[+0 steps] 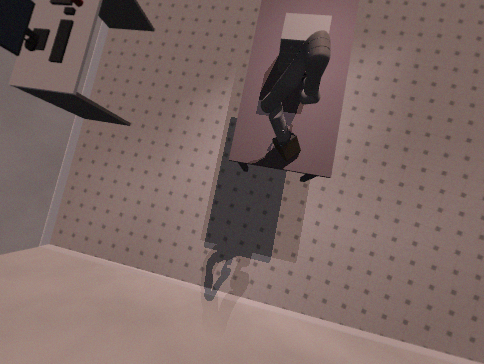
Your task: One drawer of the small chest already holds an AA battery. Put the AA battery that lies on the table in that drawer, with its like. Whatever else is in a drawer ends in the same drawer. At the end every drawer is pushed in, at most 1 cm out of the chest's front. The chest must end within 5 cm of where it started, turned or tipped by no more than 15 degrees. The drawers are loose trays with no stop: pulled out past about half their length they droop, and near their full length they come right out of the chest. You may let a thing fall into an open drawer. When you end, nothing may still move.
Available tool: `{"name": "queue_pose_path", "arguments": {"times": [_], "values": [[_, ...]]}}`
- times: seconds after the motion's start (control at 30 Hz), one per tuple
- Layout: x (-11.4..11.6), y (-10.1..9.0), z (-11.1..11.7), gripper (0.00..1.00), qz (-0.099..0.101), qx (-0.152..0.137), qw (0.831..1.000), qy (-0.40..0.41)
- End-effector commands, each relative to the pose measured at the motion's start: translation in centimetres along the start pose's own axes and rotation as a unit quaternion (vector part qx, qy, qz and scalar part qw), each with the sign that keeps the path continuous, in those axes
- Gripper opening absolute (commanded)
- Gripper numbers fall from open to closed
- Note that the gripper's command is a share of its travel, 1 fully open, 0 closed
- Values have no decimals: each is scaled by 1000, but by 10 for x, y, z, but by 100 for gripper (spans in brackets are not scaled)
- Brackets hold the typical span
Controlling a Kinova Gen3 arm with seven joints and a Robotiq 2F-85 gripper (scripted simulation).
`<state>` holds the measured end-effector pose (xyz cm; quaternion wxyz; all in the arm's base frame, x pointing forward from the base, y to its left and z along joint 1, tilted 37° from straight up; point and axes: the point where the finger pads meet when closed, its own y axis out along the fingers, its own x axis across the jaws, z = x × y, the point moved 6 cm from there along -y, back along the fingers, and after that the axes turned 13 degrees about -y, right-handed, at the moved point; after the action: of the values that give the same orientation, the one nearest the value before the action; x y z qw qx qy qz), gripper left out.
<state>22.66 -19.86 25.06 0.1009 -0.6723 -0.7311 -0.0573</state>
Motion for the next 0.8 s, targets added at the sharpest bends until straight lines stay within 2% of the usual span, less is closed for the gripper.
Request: {"name": "queue_pose_path", "arguments": {"times": [0.0,0.43,0.77], "values": [[-2,-4,-1,33,12,-3,1000,1],[-2,-6,-2,33,11,3,1000,1],[-3,-14,-9,33,3,40,999,1]]}}
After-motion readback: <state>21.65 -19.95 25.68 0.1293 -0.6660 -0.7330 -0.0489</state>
